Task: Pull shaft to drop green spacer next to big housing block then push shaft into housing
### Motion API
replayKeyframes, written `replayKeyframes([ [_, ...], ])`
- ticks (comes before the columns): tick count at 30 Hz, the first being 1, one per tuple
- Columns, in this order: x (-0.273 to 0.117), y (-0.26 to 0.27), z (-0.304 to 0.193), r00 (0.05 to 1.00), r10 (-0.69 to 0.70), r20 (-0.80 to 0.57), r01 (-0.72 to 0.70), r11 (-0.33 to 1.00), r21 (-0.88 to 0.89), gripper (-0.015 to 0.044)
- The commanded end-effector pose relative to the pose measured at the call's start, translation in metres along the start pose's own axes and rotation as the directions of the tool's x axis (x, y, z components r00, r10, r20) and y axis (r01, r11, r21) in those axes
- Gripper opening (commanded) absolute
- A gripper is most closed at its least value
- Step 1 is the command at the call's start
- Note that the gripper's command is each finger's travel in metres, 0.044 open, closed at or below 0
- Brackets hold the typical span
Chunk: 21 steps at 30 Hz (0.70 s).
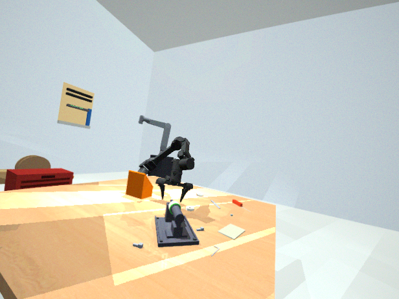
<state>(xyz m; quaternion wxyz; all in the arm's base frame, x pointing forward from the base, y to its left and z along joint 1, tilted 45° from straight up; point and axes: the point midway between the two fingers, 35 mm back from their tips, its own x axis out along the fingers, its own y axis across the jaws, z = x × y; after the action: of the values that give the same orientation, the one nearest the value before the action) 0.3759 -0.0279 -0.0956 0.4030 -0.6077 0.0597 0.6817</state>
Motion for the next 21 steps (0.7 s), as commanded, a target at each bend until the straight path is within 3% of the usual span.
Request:
replayKeyframes([
  [1,-0.010,0.002,-0.009,0.981,-0.052,0.187,0.051,0.999,0.012,0.0440],
  [5,-0.022,0.004,-0.014,0.954,-0.105,0.281,0.099,0.994,0.036,0.0440],
  [21,-0.023,0.004,-0.014,0.952,-0.108,0.285,0.102,0.994,0.037,0.0440],
])
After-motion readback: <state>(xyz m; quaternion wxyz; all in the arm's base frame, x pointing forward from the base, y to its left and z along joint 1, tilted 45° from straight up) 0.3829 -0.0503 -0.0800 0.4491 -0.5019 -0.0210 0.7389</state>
